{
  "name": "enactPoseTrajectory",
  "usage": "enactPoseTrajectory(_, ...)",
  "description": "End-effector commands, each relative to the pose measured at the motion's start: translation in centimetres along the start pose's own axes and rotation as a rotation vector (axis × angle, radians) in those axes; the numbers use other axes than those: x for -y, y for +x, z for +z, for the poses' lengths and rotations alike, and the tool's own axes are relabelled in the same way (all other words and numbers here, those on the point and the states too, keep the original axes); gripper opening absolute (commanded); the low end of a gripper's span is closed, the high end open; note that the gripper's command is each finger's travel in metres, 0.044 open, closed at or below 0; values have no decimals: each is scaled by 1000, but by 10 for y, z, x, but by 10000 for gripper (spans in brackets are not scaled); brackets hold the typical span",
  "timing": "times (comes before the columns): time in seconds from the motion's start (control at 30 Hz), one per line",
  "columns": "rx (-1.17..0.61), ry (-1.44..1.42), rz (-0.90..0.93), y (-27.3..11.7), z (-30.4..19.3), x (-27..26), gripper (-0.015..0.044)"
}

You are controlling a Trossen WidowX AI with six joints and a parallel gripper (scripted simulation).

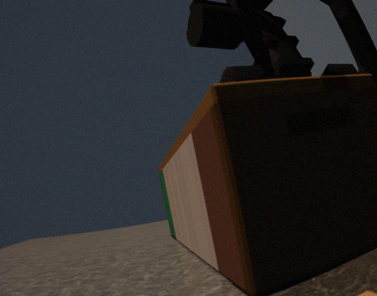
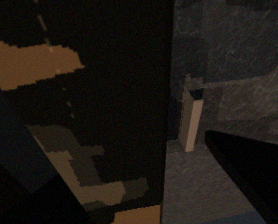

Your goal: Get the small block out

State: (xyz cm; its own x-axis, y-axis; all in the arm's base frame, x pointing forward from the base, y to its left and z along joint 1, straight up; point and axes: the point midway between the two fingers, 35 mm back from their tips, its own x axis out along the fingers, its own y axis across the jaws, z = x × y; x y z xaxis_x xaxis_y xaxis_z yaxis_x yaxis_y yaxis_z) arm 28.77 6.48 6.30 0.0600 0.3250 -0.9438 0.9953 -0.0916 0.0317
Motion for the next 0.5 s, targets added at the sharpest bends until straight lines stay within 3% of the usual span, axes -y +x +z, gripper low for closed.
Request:
enactPoseTrajectory(0.0,-3,2,3,3,-11,0,400)
enactPoseTrajectory(0.3,-5,2,3,10,-30,-1,400)
enactPoseTrajectory(0.47,-8,-3,4,-21,-40,-2,400)
